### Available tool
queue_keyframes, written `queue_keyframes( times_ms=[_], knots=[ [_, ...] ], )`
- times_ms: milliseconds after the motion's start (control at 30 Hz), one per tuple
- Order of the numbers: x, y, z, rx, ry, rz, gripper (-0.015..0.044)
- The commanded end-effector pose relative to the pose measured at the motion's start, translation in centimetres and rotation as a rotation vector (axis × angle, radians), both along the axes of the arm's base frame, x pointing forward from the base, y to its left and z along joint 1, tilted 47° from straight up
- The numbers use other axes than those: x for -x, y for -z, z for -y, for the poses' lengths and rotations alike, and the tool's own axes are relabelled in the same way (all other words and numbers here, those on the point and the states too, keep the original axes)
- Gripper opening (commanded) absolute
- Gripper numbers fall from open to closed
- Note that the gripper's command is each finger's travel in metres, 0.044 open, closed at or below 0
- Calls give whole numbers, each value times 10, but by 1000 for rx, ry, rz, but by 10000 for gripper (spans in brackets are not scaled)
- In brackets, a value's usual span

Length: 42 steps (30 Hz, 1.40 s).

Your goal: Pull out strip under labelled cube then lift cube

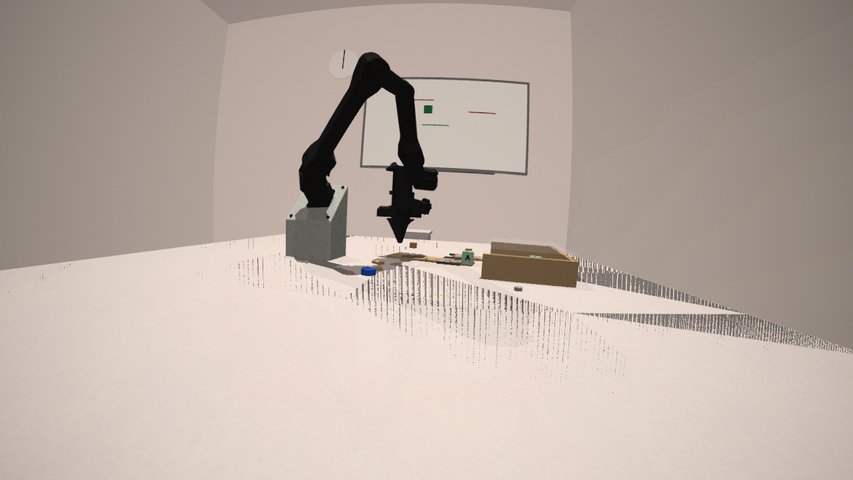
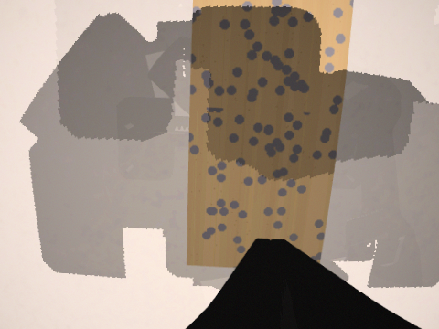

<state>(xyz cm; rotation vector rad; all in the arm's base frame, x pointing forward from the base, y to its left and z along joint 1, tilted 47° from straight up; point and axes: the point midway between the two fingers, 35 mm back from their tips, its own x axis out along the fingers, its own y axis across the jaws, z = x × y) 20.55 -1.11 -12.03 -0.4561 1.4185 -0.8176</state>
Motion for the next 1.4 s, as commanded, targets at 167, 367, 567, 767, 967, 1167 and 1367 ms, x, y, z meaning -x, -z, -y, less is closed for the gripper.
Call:
queue_keyframes(
  times_ms=[167, 367, 567, 767, 967, 1167, 1367],
  knots=[
    [-24, -9, 4, -10, -66, -75, 157],
    [-45, -13, 10, -9, -66, -74, 315],
    [-65, -18, 14, -8, -66, -73, 440],
    [-86, -24, 17, -8, -66, -72, 440],
    [-108, -31, 20, -8, -66, -71, 440],
    [-131, -38, 22, -7, -66, -70, 440],
    [-154, -44, 24, -7, -66, -68, 440]
  ],
)
